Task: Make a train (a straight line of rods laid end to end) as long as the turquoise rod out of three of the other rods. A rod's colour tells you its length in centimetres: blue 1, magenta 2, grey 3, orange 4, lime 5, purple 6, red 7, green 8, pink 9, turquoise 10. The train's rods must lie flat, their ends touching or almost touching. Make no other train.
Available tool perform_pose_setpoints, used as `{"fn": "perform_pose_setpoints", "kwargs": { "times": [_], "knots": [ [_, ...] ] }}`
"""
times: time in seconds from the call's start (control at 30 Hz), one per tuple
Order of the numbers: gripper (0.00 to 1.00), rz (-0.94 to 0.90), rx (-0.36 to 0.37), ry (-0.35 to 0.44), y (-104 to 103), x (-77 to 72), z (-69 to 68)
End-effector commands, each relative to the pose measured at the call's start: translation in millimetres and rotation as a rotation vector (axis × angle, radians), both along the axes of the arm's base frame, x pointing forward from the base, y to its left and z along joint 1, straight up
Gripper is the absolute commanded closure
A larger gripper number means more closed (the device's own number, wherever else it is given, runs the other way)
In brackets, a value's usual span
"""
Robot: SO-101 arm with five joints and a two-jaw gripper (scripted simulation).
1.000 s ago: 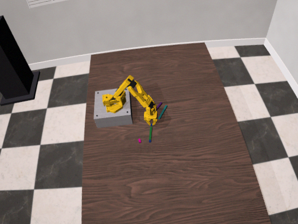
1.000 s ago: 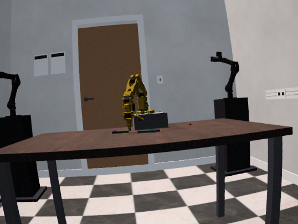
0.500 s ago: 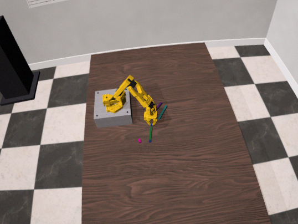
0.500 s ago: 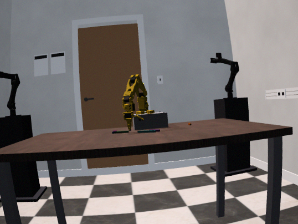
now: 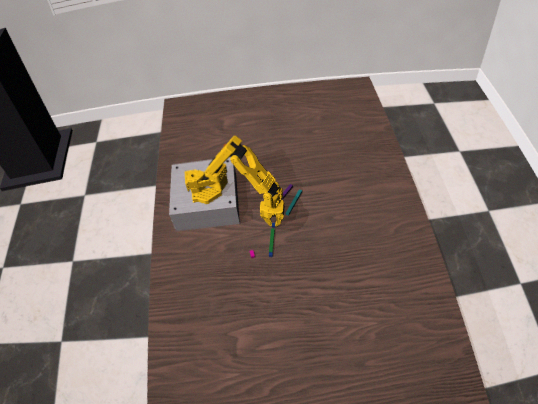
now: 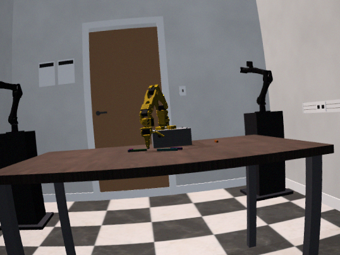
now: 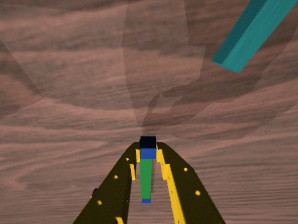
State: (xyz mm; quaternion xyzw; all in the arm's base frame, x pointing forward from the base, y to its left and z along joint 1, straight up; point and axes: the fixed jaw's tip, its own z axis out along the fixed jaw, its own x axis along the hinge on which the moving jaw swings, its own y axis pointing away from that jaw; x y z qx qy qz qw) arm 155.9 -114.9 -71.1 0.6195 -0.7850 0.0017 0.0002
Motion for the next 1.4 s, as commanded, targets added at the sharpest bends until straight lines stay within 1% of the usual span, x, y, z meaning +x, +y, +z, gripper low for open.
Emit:
{"fn": "perform_pose_setpoints", "kwargs": {
  "times": [0.0,0.67,1.37],
  "knots": [
    [1.00,0.000,0.015,0.018,2.6,-4.3,-2.9],
    [1.00,0.000,0.015,0.018,2.7,-4.4,-10.1],
    [1.00,0.000,0.007,0.007,1.4,-1.9,-11.1]
  ]
}}
